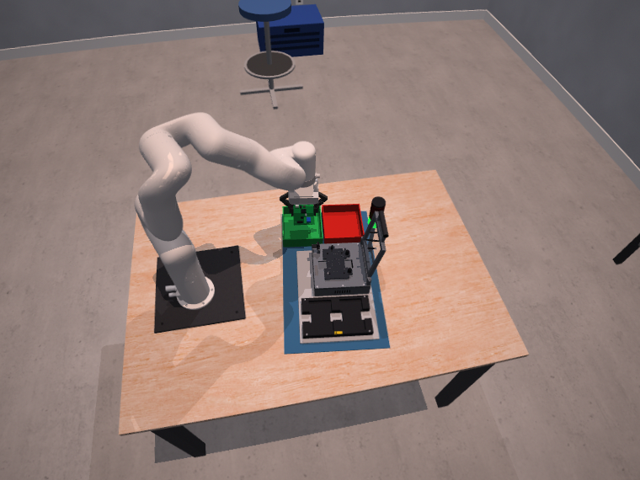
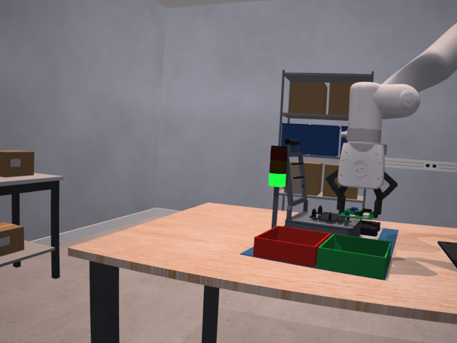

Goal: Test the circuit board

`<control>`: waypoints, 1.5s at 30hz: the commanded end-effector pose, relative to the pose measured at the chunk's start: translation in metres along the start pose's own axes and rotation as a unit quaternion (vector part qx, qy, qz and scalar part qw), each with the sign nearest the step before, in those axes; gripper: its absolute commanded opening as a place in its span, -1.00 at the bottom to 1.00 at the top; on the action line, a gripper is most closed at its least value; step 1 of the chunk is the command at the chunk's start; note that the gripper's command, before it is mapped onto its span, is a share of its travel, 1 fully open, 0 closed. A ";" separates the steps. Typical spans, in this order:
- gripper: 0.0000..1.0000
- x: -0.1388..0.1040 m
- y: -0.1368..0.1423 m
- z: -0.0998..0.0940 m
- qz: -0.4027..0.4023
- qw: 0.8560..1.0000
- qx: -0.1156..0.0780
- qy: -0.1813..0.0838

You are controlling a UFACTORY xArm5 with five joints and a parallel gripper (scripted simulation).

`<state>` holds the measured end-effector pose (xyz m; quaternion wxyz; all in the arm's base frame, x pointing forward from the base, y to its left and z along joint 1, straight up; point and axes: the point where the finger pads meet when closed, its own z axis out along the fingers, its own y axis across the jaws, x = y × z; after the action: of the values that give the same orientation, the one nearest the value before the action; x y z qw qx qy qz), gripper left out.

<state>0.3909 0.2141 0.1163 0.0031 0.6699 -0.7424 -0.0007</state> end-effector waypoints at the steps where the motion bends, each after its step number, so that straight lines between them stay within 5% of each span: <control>1: 0.58 -0.011 0.004 0.002 0.000 1.000 0.002 -0.001; 27: 0.58 -0.013 0.005 0.009 0.000 1.000 0.002 -0.001; 45: 0.58 -0.013 0.004 0.052 0.000 1.000 0.002 -0.001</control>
<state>0.3853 0.2260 0.0725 0.0040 0.6696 -0.7427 -0.0008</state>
